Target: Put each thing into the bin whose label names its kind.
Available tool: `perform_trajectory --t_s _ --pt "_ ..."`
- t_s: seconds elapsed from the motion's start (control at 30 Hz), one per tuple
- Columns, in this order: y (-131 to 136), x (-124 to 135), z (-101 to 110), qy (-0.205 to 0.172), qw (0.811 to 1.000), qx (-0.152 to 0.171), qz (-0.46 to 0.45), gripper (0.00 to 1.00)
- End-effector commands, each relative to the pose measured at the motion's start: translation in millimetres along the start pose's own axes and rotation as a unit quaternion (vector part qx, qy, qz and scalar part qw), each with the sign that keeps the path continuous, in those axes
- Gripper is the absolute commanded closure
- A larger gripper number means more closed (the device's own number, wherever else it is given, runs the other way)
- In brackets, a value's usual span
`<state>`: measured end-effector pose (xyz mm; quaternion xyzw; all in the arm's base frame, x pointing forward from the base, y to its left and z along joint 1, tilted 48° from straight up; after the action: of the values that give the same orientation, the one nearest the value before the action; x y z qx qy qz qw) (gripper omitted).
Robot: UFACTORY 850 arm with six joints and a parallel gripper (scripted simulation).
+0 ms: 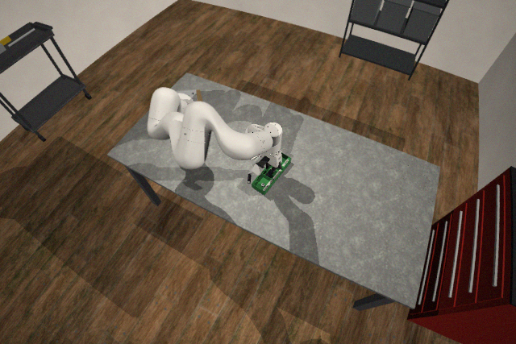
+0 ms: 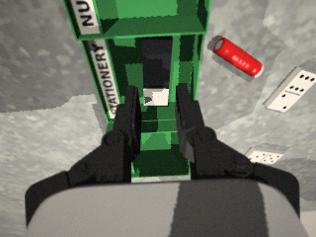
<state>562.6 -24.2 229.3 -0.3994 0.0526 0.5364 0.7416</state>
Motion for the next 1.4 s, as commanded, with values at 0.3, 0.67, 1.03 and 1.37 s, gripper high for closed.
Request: perform_trajectory --t_s 0.3,0.67,1.03,1.37 --pt "-0.6 0.1 17.5 0.000 1.000 -0.001 0.000 0.71" --pt "69.0 59.9 17.7 0.000 0.975 -0.001 0.221 0.59" --pt "126.1 108.7 17.8 -0.001 0.918 -0.003 0.396 0.59" --pt "171.0 147.6 18.0 -0.001 0.851 -0.004 0.526 0.59"
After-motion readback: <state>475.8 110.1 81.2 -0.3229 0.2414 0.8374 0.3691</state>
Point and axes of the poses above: the point where the finger pads meet when closed, its own z axis back along the fingers, its own y axis across the jaws, x = y × z, the point moved 5 cm from there along z, back along the fingers, and after that the axes turned 5 degrees about -z, right-handed, at the moved point
